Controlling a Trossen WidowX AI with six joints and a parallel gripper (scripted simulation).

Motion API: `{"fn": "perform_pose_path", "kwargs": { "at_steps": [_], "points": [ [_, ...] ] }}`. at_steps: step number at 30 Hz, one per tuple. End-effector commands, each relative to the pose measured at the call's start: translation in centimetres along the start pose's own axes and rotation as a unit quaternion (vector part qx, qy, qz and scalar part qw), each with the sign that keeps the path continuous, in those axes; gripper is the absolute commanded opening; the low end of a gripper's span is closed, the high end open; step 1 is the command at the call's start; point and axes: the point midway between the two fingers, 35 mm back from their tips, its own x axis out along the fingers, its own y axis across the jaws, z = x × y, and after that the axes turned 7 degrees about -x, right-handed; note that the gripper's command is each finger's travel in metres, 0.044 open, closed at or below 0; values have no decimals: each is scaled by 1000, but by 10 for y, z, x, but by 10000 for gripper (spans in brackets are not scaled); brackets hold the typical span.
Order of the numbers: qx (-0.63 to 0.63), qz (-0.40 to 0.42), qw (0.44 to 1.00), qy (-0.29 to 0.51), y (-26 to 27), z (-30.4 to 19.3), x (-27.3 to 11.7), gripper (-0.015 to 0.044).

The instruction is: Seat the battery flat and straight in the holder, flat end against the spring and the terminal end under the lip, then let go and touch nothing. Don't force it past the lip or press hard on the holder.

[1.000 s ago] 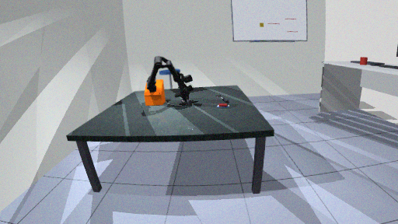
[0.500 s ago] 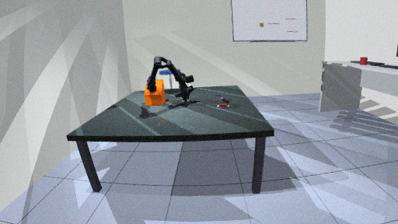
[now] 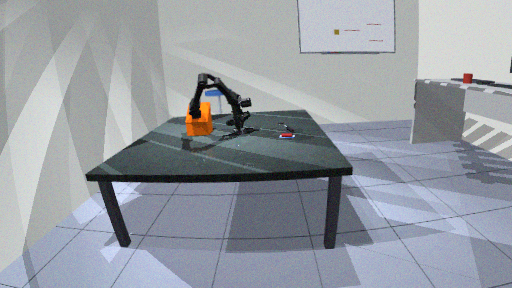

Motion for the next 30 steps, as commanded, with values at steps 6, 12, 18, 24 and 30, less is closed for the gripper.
{"fn": "perform_pose_path", "kwargs": {
  "at_steps": [6, 12, 18, 24, 30],
  "points": [
    [8, 3, 999, 43, -8, -2, 4, 68],
    [9, 9, 998, 65, -9, -1, 4, 68],
    [10, 16, 996, 87, -10, 1, 4, 68],
    [11, 21, 994, 108, -11, 2, 4, 68],
    [12, 25, 993, 118, -11, 2, 4, 68]
  ]
}}
